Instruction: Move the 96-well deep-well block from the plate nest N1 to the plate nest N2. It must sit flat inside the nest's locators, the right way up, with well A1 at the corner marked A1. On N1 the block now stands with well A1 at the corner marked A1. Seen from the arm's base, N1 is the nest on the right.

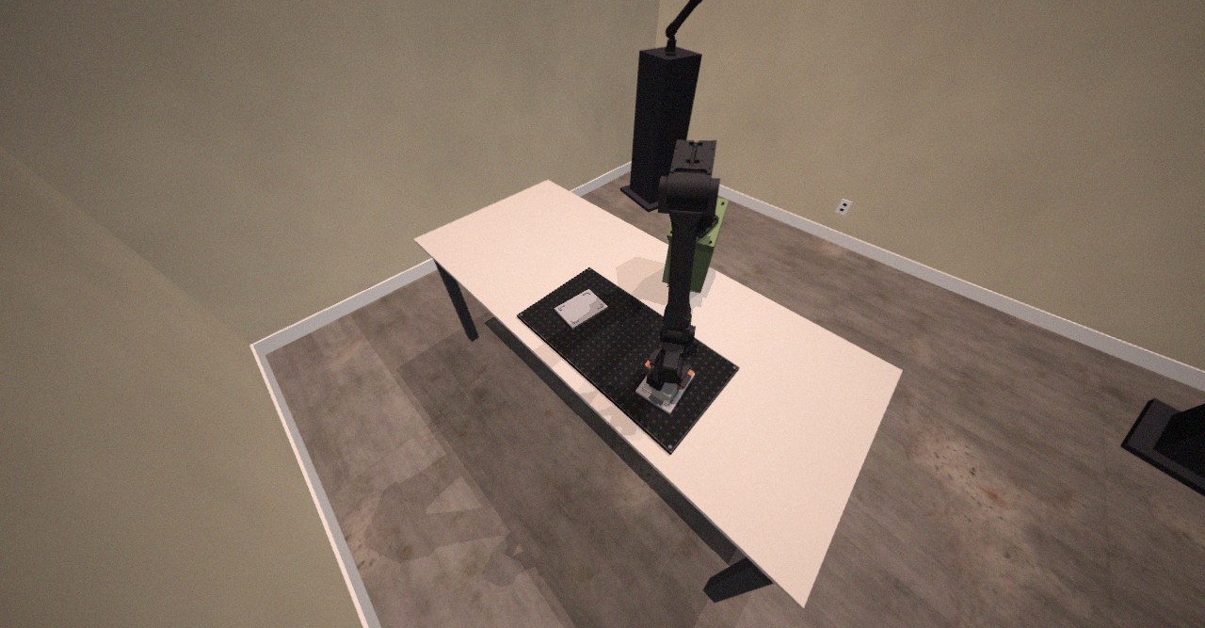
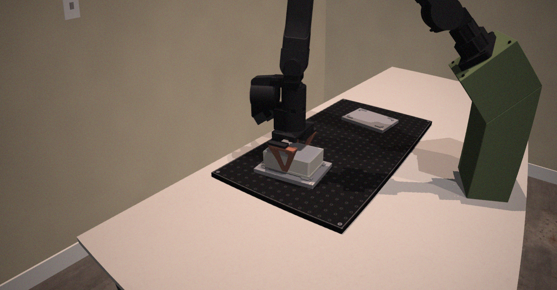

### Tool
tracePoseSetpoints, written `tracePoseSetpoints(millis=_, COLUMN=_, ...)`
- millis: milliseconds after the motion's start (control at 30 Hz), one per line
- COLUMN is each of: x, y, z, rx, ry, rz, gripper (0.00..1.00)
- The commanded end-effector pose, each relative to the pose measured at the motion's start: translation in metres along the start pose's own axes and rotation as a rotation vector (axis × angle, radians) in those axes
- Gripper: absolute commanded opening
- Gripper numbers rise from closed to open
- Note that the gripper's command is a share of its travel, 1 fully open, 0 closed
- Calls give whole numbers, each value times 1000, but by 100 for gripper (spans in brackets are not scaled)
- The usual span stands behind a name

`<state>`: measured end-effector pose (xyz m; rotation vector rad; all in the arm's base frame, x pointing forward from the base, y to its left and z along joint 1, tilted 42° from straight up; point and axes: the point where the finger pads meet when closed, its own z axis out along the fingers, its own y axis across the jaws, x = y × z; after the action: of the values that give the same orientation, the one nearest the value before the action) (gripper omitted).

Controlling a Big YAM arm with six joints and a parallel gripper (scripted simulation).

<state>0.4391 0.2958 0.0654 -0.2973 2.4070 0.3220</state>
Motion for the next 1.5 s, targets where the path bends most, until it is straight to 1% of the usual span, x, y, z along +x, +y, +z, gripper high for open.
tracePoseSetpoints(millis=0, x=-7, y=-2, z=5, rx=0, ry=-13, rz=-3, gripper=0)
tracePoseSetpoints(millis=367, x=-9, y=-2, z=6, rx=-1, ry=-17, rz=-3, gripper=0)
tracePoseSetpoints(millis=533, x=-5, y=-3, z=6, rx=1, ry=-10, rz=-3, gripper=0)
tracePoseSetpoints(millis=1467, x=-4, y=-3, z=6, rx=1, ry=-10, rz=-3, gripper=0)
